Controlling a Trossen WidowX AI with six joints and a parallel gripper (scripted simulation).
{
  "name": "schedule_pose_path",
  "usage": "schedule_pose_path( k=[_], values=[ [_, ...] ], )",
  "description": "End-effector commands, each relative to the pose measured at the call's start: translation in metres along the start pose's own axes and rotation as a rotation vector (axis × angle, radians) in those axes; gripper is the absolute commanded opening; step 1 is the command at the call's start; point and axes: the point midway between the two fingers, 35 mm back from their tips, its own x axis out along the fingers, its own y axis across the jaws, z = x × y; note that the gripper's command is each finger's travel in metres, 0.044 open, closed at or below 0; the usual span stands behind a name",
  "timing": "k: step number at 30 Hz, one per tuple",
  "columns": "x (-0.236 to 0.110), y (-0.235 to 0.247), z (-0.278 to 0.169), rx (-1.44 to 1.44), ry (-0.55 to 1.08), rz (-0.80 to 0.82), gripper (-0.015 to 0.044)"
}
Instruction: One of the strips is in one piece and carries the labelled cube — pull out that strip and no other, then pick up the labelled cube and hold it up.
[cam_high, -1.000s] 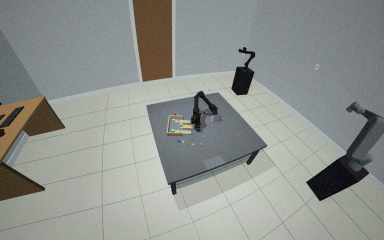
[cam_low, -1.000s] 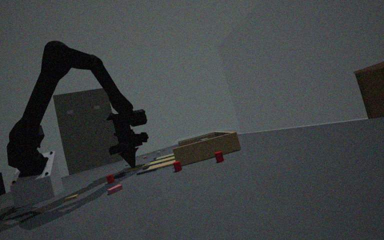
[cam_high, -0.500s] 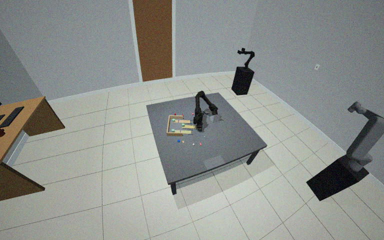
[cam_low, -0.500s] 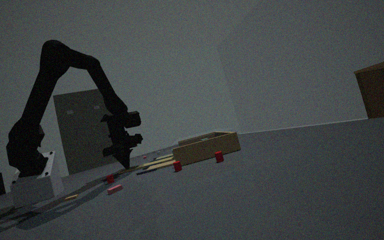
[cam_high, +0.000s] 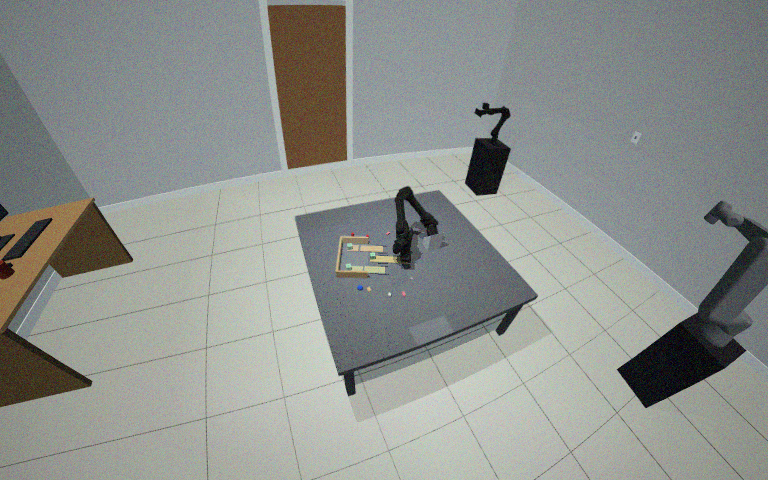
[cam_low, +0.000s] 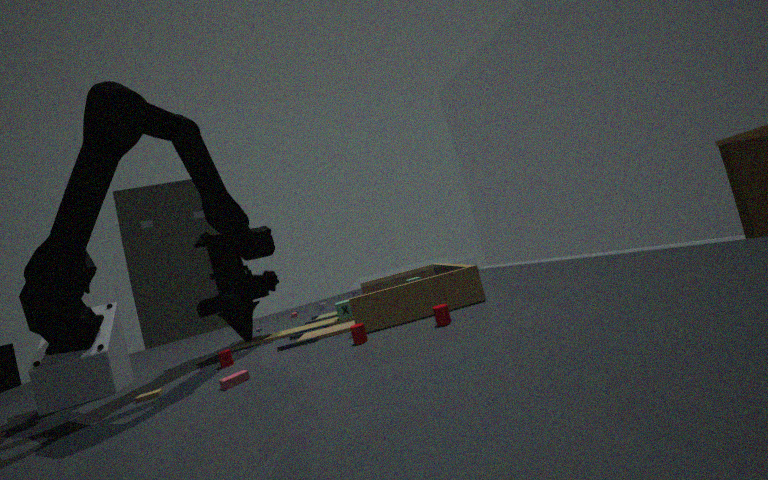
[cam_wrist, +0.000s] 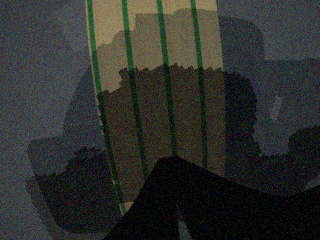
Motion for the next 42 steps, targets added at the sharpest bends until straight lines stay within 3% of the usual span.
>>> schedule_pose_path(
  k=[1, 21, 26, 30, 42],
  values=[
    [0.005, -0.004, -0.014, -0.002, 0.028, -0.011, 0.0],
    [0.005, -0.005, -0.024, -0.003, 0.029, -0.011, 0.0],
    [-0.04, 0.001, -0.015, -0.002, 0.028, -0.007, 0.0],
    [-0.042, 0.0, -0.015, -0.003, 0.029, -0.008, 0.0],
    [-0.044, 0.001, 0.032, -0.166, 0.028, -0.007, 0.0315]
  ],
)
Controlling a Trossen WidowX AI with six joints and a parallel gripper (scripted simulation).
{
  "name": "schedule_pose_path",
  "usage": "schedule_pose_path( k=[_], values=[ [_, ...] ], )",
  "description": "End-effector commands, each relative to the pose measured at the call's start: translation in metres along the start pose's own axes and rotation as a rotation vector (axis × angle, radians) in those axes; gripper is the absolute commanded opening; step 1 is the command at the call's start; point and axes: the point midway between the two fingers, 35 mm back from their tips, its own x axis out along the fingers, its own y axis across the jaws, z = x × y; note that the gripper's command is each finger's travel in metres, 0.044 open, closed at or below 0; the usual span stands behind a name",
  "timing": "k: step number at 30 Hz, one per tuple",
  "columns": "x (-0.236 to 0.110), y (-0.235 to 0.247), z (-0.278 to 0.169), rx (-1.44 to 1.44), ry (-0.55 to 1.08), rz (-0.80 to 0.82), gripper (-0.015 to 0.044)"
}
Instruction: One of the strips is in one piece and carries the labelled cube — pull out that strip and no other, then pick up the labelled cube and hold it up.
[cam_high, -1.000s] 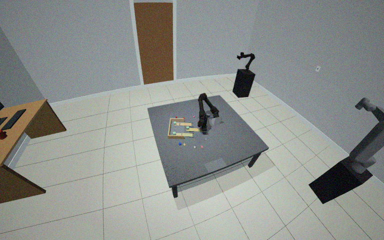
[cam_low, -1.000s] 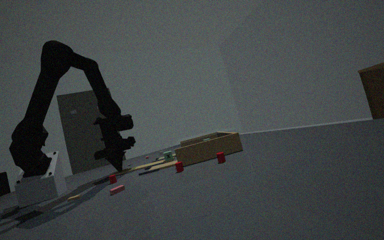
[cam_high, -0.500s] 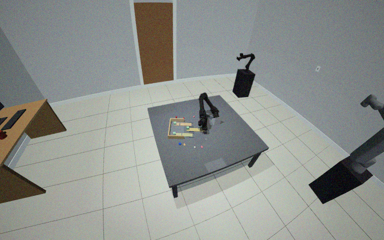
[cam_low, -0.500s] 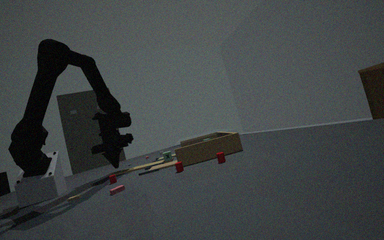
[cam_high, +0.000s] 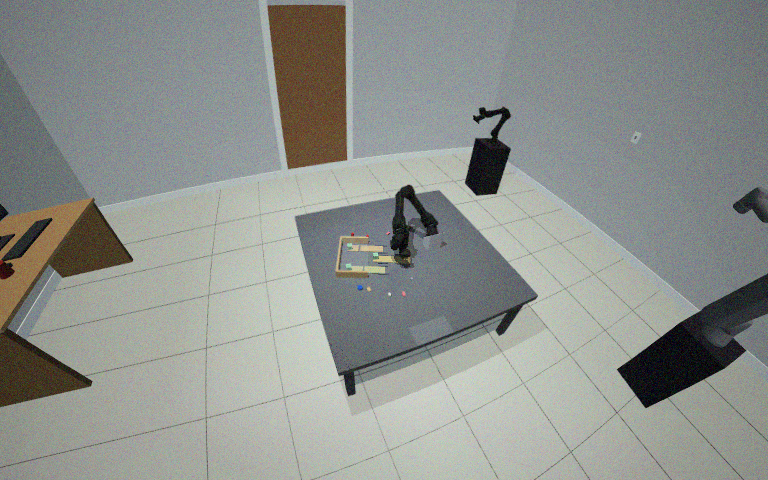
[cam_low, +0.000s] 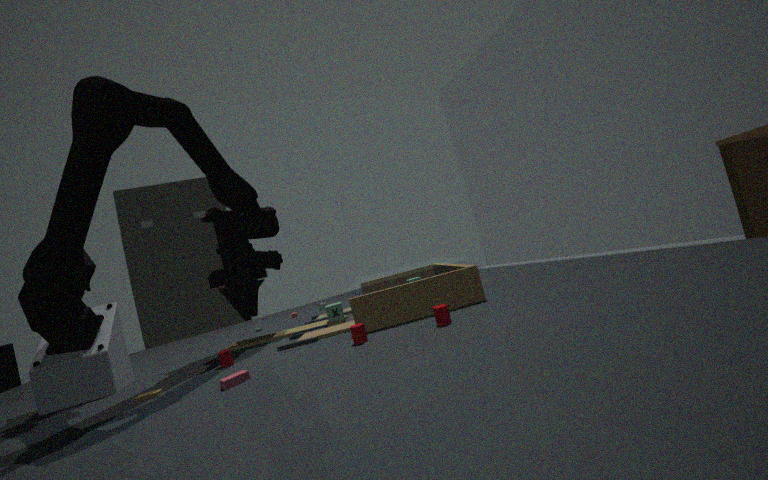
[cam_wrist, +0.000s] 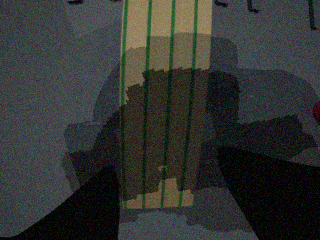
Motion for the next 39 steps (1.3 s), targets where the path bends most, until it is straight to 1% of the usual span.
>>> schedule_pose_path(
  k=[1, 5, 39],
  values=[
    [-0.002, -0.003, 0.015, -0.015, -0.002, -0.005, 0.0341],
    [-0.004, -0.005, 0.03, -0.014, -0.003, -0.006, 0.044],
    [-0.02, -0.037, 0.158, -0.01, -0.007, -0.007, 0.044]
  ],
)
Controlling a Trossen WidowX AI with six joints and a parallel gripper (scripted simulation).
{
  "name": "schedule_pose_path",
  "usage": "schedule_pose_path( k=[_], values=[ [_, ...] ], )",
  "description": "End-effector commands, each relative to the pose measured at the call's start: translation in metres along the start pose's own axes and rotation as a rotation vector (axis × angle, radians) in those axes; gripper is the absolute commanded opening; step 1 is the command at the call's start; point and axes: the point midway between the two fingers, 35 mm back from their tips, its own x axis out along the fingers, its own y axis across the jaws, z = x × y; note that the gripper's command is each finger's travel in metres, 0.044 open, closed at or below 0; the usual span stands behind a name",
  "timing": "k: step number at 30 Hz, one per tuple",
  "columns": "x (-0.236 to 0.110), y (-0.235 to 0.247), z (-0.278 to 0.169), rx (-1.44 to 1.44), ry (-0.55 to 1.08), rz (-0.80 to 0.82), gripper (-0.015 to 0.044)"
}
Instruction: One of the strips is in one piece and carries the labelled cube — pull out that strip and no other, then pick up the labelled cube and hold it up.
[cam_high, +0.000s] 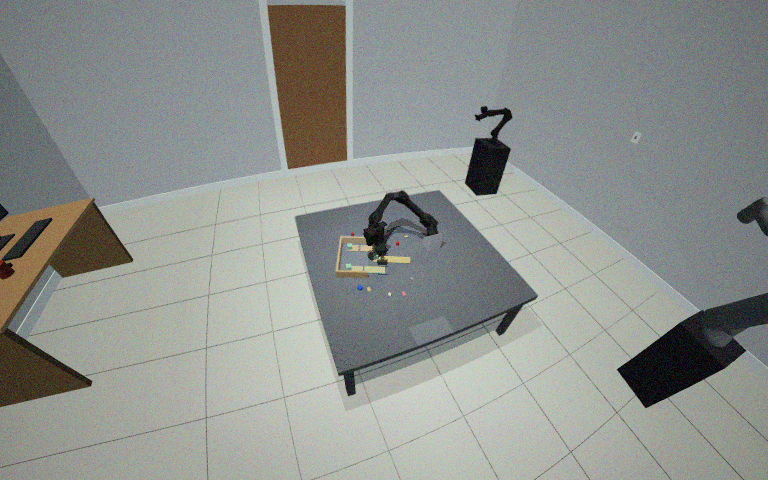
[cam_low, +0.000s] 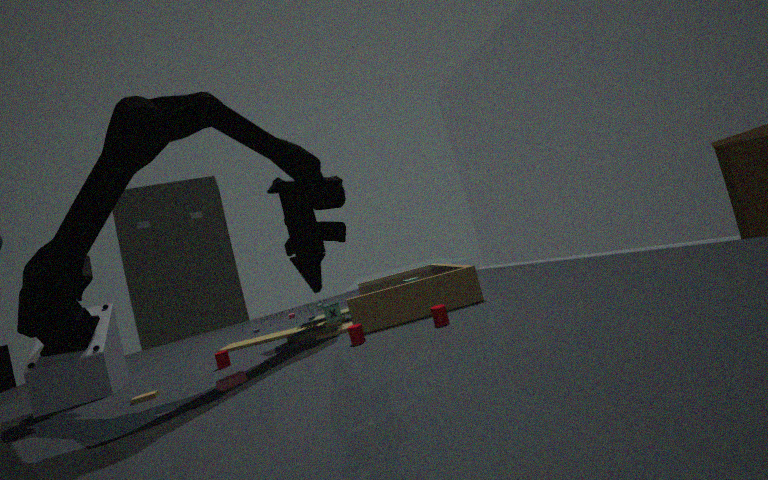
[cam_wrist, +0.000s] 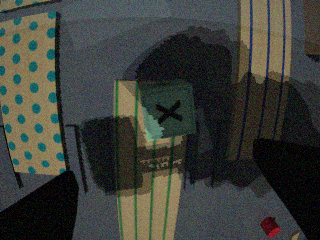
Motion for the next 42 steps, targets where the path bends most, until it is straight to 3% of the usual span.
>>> schedule_pose_path(
  k=[1, 2, 10, 41, 42],
  values=[
    [0.002, -0.006, 0.014, -0.007, 0.002, -0.007, 0.044],
    [0.002, -0.007, 0.016, -0.007, 0.002, -0.007, 0.044],
    [0.012, -0.006, 0.016, -0.007, 0.002, -0.007, 0.025],
    [0.057, -0.008, 0.016, -0.007, 0.001, -0.01, 0.025],
    [0.055, -0.008, 0.016, -0.002, 0.003, -0.005, 0.0224]
  ],
)
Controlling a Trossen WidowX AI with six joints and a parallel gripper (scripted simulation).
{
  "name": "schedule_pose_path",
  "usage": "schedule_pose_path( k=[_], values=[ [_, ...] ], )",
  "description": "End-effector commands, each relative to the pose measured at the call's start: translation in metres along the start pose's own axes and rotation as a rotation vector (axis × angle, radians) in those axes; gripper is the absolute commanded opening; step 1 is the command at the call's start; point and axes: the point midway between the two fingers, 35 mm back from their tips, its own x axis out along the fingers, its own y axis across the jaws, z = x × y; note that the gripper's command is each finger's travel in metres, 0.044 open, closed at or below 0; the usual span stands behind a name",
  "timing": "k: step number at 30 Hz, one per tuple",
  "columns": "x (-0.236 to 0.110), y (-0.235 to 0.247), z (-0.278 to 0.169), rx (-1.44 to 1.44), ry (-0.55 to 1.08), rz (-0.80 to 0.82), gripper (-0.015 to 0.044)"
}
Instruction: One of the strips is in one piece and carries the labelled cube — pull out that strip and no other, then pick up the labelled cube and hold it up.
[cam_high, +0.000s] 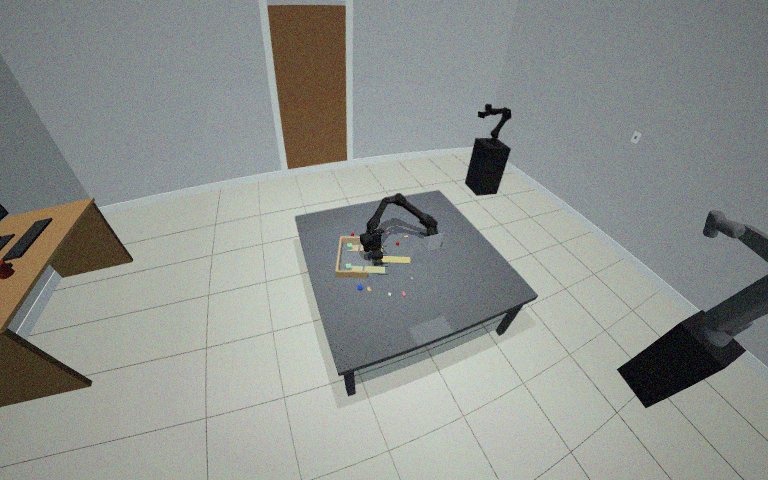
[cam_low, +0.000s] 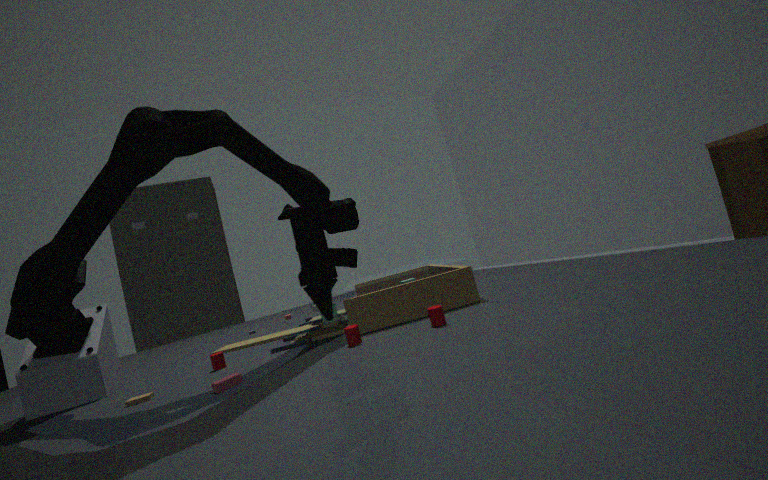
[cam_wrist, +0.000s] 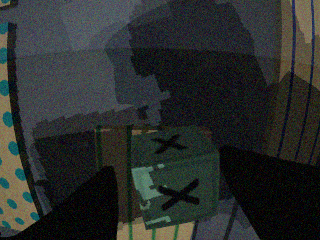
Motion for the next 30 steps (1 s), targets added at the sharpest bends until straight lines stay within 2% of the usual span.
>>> schedule_pose_path(
  k=[1, 3, 10, 14, 30],
  values=[
    [0.0, 0.0, 0.0, 0.0, 0.0, 0.0, 0.0198],
    [0.0, 0.0, 0.0, 0.0, 0.0, 0.0, 0.0145],
    [0.0, 0.0, 0.0, 0.0, 0.0, 0.0, 0.0098],
    [-0.003, 0.0, -0.002, 0.0, 0.0, 0.0, 0.0],
    [-0.043, -0.009, -0.059, -0.008, 0.001, -0.003, 0.0]
  ],
)
